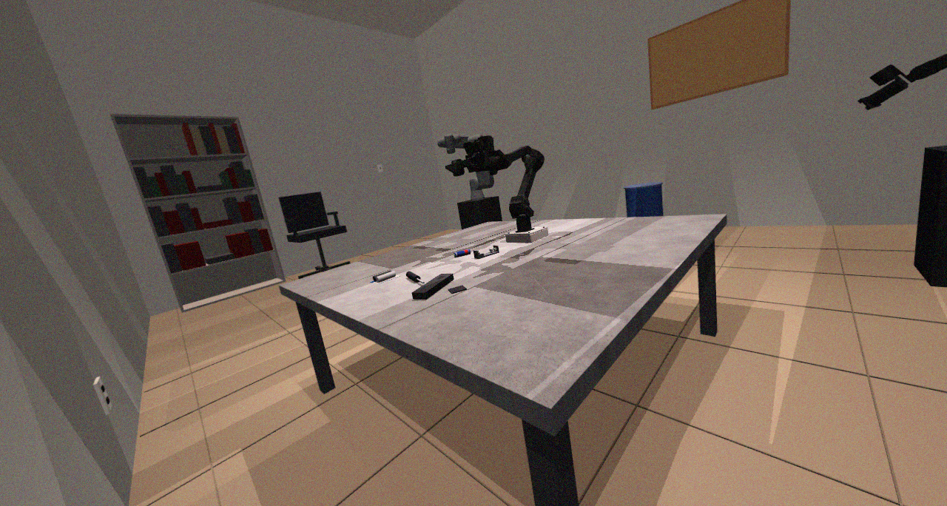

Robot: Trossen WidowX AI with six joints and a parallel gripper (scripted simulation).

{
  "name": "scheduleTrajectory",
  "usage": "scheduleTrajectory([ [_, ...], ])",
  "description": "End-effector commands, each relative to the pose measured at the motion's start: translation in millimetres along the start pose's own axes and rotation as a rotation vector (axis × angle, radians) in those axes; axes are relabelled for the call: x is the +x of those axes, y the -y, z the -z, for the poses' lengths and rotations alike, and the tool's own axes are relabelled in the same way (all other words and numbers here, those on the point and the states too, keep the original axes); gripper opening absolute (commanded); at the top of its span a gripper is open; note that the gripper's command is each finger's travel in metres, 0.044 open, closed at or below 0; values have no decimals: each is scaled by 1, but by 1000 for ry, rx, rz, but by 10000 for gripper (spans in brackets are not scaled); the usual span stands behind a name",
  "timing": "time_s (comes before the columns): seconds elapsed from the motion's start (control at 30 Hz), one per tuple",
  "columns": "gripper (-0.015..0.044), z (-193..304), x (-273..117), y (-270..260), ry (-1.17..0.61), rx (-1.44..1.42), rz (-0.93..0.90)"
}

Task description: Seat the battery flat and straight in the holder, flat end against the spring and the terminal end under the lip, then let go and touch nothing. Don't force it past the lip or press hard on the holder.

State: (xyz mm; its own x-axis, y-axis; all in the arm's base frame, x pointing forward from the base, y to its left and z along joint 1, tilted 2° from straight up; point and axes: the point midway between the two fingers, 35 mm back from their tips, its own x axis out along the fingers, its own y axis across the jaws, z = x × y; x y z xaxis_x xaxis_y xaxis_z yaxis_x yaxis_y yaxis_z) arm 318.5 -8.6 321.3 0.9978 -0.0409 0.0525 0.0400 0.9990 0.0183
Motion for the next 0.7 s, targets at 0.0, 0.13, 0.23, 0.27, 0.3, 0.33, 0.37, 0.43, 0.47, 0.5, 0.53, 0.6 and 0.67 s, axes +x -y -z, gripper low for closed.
scheduleTrajectory([
  [0.0,374,2,2,1,-13,0,3],
  [0.13,269,53,26,20,-276,12,63],
  [0.23,223,100,37,38,-516,34,120],
  [0.27,223,116,38,45,-596,44,140],
  [0.3,223,131,38,51,-676,55,159],
  [0.33,223,146,37,57,-756,68,178],
  [0.37,223,160,34,63,-835,82,197],
  [0.43,223,187,27,74,-994,113,236],
  [0.47,223,200,21,79,-1073,130,255],
  [0.5,223,212,15,84,-1152,149,273],
  [0.53,223,224,9,88,-1232,168,291],
  [0.6,223,244,-6,97,-1390,209,327],
  [0.67,223,259,-21,103,-1531,250,357],
])
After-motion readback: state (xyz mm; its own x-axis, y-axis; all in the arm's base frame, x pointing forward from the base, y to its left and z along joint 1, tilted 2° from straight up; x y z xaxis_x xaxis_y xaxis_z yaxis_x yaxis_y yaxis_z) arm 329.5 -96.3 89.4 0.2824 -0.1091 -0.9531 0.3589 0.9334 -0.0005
